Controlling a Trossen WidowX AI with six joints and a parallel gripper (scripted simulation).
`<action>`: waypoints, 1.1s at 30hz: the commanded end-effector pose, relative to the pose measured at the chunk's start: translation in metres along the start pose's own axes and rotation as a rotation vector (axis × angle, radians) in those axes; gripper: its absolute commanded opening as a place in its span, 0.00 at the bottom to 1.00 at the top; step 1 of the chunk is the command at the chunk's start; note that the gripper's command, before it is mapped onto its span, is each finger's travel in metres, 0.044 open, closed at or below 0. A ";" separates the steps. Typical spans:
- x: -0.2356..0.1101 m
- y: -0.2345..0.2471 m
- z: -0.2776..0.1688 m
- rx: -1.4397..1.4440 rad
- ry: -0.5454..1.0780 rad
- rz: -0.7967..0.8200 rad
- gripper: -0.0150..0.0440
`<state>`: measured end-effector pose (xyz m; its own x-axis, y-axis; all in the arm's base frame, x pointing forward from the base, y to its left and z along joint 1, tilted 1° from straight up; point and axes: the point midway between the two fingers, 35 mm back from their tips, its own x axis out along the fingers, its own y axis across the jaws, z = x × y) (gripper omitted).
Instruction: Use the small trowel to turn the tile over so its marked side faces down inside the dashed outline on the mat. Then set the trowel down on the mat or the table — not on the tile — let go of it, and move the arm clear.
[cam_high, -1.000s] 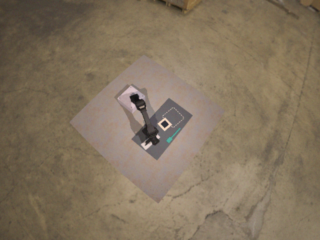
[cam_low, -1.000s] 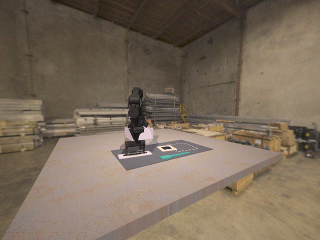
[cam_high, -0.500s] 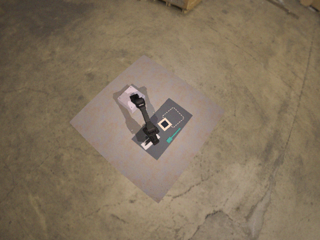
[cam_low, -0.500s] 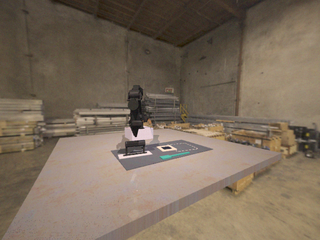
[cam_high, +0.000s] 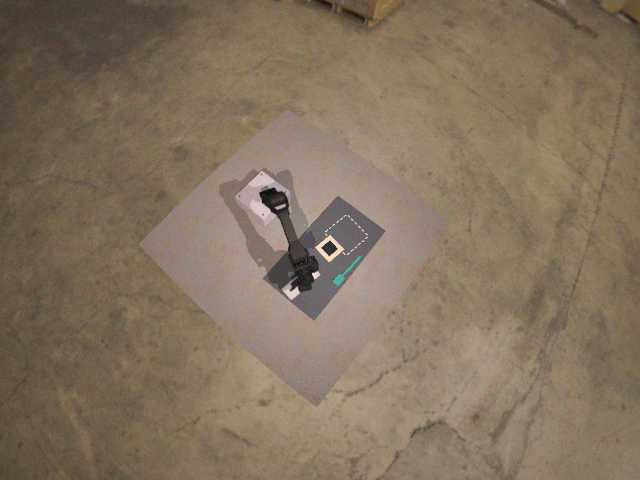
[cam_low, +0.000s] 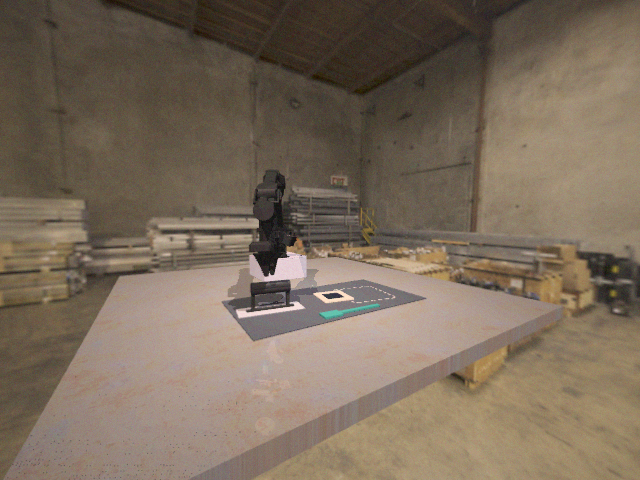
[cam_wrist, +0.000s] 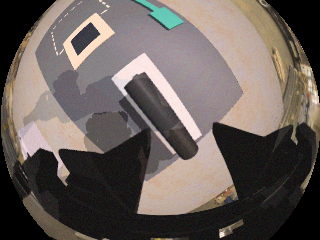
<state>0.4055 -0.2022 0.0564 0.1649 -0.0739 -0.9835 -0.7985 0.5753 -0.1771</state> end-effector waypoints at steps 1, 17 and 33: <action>0.003 0.001 -0.001 0.114 -0.017 -0.020 0.76; 0.012 0.003 -0.007 0.647 -0.112 -0.116 0.76; 0.017 0.004 -0.019 1.135 -0.281 -0.179 0.76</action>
<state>0.3967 -0.2151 0.0397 0.4341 -0.1268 -0.8919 0.1239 0.9890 -0.0803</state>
